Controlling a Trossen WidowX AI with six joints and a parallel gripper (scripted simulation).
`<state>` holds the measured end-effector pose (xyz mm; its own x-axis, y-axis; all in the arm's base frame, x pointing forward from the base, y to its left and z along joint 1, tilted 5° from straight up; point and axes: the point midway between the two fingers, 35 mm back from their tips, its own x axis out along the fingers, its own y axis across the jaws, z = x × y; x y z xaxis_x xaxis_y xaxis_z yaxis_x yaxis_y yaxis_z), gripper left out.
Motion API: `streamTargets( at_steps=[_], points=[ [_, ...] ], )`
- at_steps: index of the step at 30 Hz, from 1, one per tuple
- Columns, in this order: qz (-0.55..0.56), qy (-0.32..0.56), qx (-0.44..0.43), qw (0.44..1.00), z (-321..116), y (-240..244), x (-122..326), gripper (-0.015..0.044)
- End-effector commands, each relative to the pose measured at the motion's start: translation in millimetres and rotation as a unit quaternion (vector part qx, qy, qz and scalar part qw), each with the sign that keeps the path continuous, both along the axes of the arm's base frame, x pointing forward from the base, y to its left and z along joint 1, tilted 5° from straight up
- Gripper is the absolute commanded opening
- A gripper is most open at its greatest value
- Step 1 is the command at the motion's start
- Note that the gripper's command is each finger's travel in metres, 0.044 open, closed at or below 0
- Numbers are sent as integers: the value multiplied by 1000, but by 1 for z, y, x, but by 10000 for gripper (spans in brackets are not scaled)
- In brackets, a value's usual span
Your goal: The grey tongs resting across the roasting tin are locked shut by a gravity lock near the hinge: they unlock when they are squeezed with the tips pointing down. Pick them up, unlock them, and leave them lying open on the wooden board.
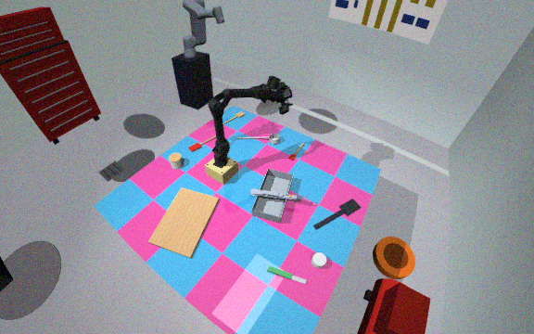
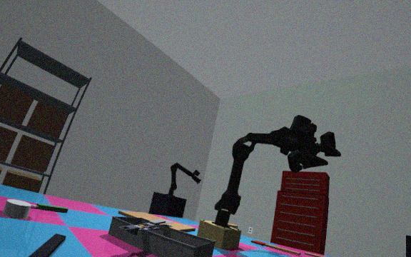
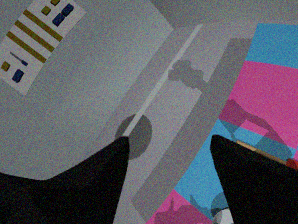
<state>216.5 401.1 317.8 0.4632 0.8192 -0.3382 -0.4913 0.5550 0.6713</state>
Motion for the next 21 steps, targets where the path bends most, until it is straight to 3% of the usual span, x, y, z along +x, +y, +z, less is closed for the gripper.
streamTargets(
  at_steps=[1,12,21],
  points=[
    [-49,-12,-70,996,-32,-22,44,260],
    [-142,-6,-345,928,-143,-137,155,260],
    [-130,70,-542,827,-220,-264,190,260]
  ],
)
